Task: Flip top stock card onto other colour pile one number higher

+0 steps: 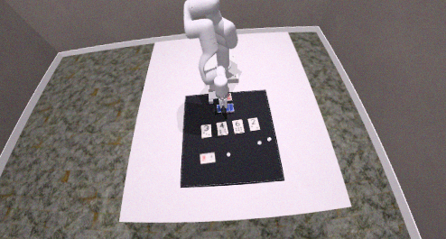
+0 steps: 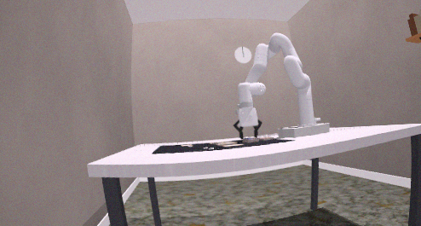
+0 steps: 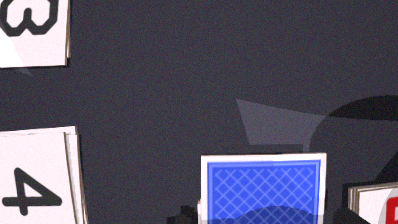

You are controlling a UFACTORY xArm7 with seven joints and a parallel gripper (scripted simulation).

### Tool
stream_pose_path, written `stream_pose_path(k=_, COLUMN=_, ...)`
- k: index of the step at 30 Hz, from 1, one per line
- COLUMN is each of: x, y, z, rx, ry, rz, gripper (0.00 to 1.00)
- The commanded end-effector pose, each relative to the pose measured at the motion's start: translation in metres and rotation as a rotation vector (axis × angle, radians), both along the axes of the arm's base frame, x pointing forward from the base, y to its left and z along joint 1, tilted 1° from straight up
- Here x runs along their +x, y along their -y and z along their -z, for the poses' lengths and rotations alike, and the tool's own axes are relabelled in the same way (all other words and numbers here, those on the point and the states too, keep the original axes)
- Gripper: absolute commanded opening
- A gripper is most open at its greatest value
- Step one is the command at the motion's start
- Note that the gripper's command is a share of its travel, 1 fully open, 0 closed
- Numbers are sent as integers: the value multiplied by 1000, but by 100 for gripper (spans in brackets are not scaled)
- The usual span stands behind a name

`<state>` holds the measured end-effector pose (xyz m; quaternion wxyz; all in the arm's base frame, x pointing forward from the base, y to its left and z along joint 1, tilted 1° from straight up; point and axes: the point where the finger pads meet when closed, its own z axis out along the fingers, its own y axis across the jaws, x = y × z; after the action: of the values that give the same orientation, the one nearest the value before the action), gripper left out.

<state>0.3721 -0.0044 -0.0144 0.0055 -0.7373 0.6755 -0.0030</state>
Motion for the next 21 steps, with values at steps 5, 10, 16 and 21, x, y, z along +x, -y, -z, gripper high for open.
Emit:
stream_pose_path(k=5, x=1, y=0, z=-1, rx=-1, ry=3, rz=0, gripper=87)
stream_pose_path(k=10, x=6, y=11, z=-18, rx=-3, ry=10, rz=4, gripper=87)
stream_pose_path(k=16, x=4, y=41, z=-62, rx=-1, ry=4, rz=1, gripper=87)
stream_pose_path(k=21, x=4, y=42, z=-64, rx=-1, ry=3, rz=0, gripper=87)
